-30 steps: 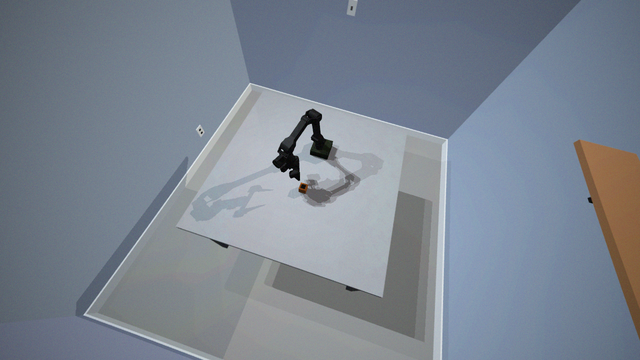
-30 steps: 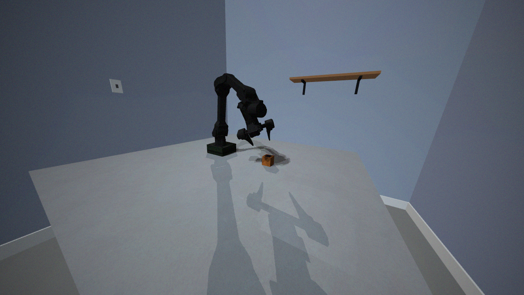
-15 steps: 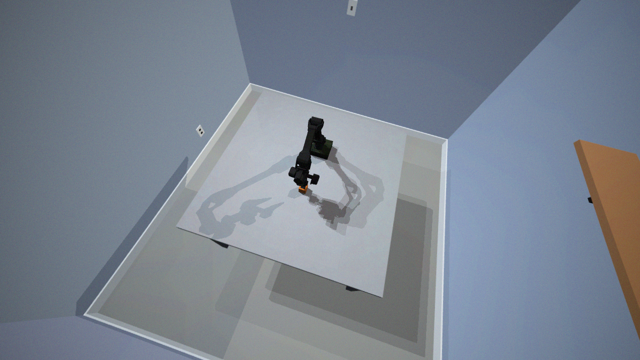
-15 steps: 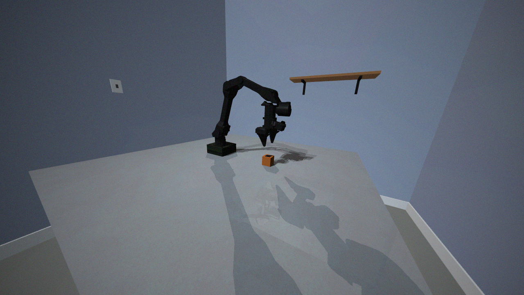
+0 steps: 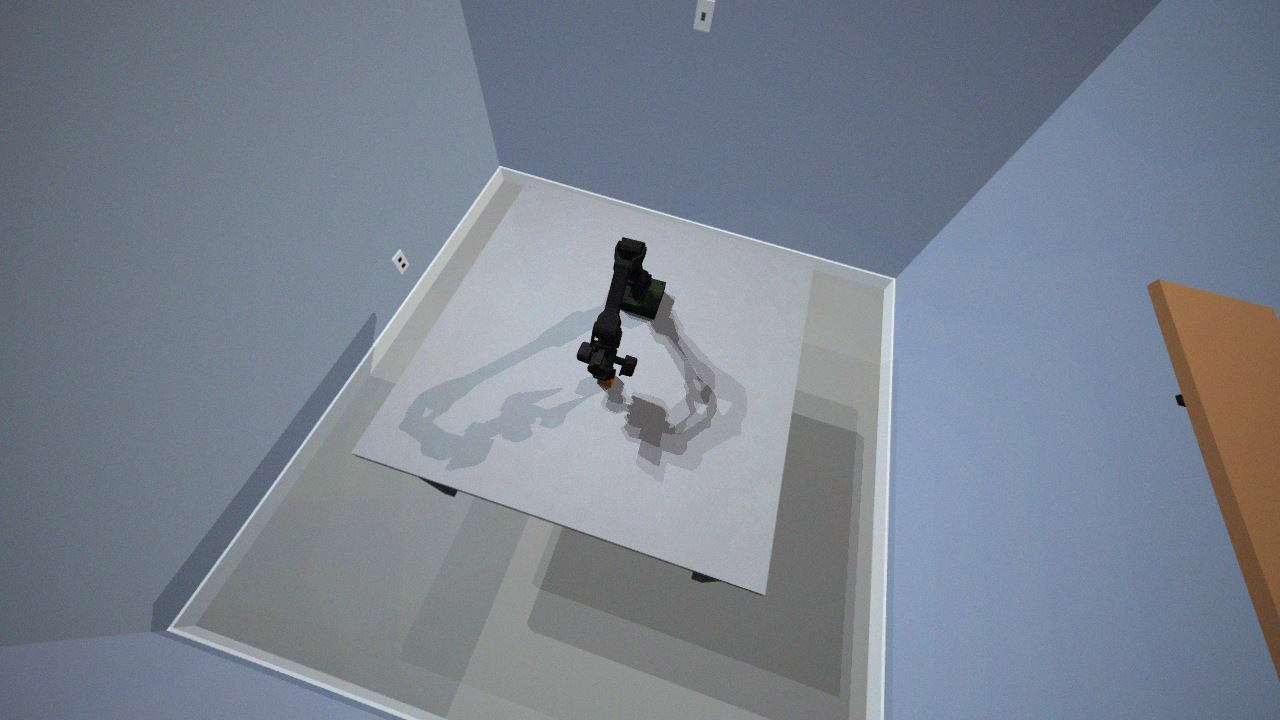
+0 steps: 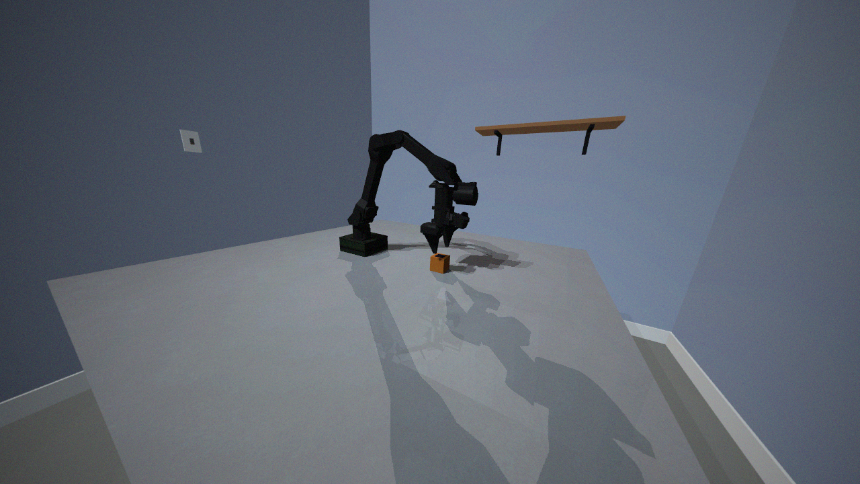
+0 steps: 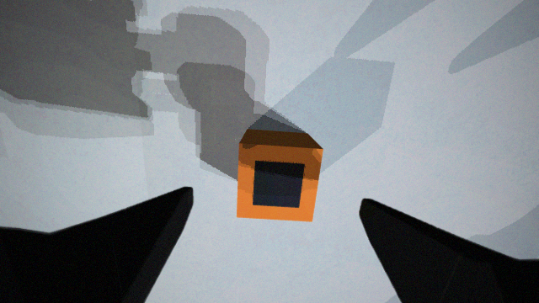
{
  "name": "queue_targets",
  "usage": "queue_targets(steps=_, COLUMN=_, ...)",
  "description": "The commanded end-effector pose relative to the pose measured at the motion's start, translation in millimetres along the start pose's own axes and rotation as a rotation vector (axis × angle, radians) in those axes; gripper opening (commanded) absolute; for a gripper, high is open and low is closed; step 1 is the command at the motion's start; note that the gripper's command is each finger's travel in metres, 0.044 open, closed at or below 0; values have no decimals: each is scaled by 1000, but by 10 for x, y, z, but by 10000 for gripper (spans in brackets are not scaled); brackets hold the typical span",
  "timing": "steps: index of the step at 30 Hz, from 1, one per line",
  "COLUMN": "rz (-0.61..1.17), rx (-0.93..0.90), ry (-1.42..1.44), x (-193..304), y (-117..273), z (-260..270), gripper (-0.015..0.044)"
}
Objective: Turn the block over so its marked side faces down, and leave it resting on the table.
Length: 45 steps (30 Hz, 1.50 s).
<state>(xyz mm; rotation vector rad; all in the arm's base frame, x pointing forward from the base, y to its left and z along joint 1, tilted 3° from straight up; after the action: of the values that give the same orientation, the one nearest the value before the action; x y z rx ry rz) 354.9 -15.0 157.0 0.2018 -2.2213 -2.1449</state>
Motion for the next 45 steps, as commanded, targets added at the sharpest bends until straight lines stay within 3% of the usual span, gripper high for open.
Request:
queue_targets(steps=1, rz=7, rx=5, ry=6, x=11, y=-65, z=-2, gripper=440)
queue_targets(steps=25, rz=7, rx=5, ry=6, x=15, y=-426, z=-3, gripper=440)
queue_targets(steps=32, rz=7, rx=5, ry=6, x=15, y=-426, z=-3, gripper=256)
queue_targets(steps=45, rz=7, rx=5, ry=6, x=15, y=-426, z=-3, gripper=170)
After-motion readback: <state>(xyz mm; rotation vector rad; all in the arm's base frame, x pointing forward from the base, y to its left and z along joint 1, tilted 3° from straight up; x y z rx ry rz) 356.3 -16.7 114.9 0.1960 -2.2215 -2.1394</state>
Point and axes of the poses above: the point midway between the two fingers, 35 mm back from their tips, its own y axis back along the fingers, its own z axis across the jaws, x = y × z, the point moved 9 cm from there along y, back along the fingers, and after that the axes turned 11 degrees about y, right-handed, at the moved point
